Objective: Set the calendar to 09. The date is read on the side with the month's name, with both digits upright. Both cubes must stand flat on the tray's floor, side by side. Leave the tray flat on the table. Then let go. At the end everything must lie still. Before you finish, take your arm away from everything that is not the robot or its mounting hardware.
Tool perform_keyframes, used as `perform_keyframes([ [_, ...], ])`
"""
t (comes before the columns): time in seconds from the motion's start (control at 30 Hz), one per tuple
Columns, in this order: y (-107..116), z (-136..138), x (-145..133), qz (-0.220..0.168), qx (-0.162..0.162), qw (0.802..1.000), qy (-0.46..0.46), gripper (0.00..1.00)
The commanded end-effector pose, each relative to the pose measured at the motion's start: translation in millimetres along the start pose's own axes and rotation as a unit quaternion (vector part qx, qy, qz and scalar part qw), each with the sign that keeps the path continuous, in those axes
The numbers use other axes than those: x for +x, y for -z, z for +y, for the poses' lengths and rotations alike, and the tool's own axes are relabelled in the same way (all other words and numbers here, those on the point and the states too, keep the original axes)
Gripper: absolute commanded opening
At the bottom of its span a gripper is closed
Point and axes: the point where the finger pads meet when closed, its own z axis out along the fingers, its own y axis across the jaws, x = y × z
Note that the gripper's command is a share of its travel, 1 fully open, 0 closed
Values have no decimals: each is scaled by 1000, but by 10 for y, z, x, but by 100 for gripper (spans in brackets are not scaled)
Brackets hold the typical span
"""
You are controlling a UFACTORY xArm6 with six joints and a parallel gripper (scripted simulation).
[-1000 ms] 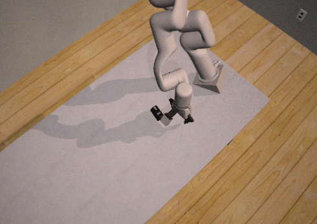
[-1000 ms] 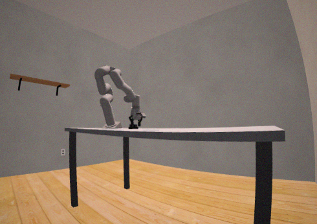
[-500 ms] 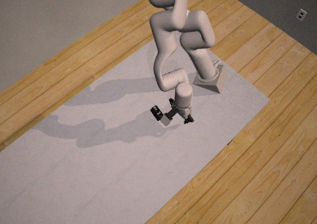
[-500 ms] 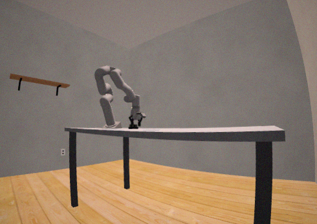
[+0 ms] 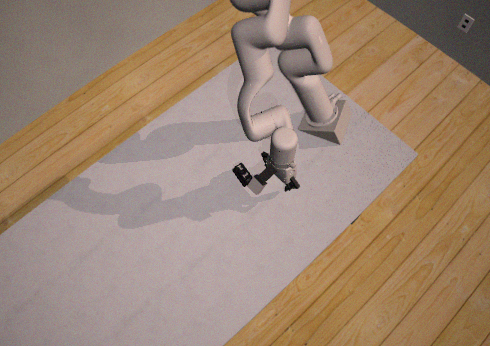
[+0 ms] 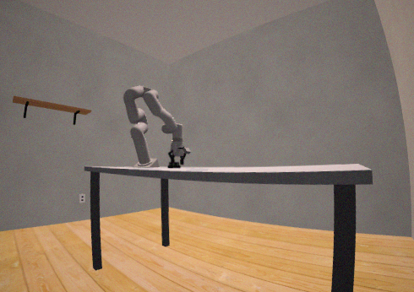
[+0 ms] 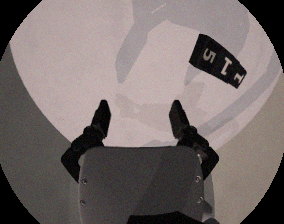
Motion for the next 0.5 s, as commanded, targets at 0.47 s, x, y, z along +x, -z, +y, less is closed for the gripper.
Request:
perform_keyframes([
  [0.47,20,-5,11,1,1,1000,0,100],
])
